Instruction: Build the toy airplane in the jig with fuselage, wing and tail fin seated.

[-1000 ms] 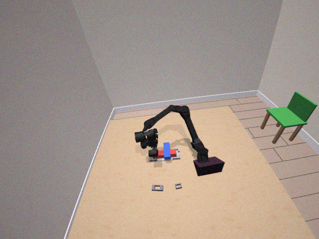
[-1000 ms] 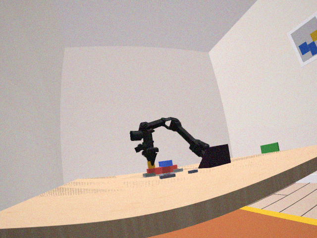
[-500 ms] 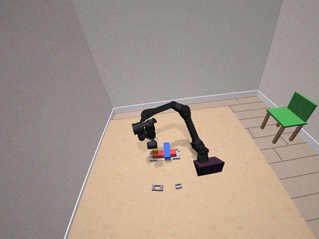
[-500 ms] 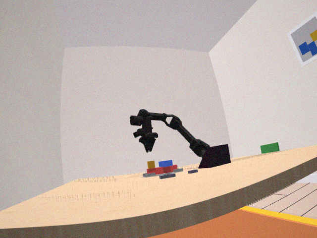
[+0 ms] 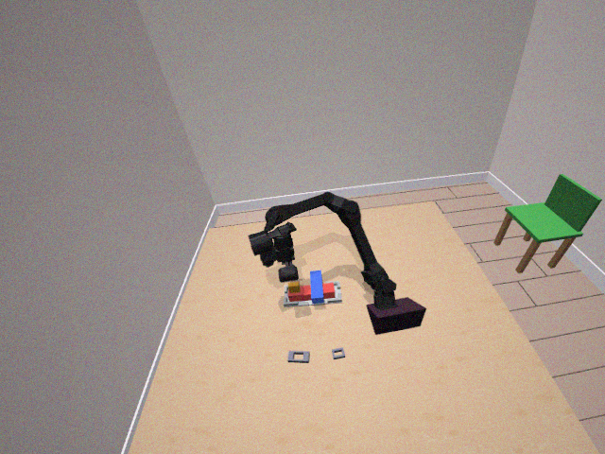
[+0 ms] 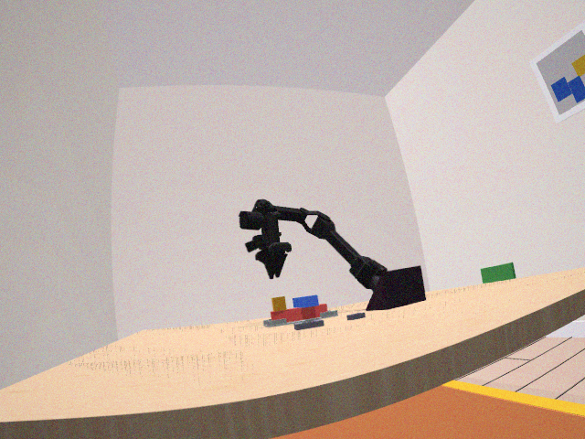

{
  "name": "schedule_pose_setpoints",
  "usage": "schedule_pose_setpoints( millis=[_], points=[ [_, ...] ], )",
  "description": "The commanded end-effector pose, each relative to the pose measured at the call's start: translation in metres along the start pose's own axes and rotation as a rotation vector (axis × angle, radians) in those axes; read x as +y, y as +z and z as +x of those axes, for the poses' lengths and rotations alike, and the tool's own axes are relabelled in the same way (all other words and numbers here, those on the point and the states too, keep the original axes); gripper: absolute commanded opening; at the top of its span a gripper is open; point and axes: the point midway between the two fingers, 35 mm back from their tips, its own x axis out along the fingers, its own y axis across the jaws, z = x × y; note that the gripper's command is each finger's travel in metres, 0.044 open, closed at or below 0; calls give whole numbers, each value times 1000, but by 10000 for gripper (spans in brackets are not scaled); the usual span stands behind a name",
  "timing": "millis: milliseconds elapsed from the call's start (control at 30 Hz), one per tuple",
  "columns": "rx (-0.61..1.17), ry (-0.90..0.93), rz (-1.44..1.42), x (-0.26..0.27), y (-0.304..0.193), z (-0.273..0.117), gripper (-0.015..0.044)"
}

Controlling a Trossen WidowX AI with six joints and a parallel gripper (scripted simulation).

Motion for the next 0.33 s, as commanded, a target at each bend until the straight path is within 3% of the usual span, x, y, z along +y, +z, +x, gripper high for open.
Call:
schedule_pose_setpoints(
  millis=[0, 300],
  points=[
    [3, 3, 0, 0, 0, 0, 260],
    [3, 3, 0, 0, 0, 0, 260]
  ],
)
